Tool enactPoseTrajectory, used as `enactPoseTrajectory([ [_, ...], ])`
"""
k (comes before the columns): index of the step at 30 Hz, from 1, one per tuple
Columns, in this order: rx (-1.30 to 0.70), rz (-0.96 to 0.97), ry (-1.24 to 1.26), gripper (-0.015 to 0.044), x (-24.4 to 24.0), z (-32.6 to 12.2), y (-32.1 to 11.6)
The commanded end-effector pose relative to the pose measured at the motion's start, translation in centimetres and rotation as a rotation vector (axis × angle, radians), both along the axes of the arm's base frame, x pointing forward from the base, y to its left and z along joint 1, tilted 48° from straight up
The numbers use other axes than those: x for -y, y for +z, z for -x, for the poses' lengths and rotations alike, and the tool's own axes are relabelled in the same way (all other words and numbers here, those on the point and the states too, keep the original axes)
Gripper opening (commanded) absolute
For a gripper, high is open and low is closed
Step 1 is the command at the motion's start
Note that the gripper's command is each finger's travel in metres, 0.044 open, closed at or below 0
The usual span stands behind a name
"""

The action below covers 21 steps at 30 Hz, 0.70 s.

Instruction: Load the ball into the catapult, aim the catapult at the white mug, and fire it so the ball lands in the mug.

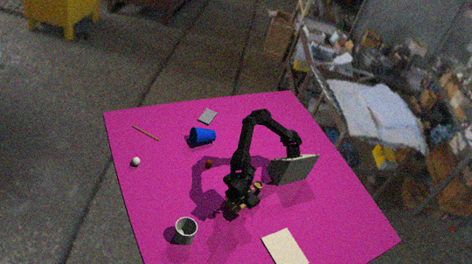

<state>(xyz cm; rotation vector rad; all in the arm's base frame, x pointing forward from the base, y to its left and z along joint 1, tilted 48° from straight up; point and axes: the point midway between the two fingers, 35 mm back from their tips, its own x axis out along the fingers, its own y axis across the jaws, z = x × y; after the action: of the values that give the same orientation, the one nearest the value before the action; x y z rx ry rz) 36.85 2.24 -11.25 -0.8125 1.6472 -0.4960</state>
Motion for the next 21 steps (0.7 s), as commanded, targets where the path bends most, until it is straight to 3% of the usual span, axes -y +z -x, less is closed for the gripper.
enactPoseTrajectory([
  [1,0.033,-0.015,0.014,0.0000,-2.0,-0.7,1.8],
  [21,0.026,-0.011,0.020,0.0000,-0.1,-0.7,-0.2],
])
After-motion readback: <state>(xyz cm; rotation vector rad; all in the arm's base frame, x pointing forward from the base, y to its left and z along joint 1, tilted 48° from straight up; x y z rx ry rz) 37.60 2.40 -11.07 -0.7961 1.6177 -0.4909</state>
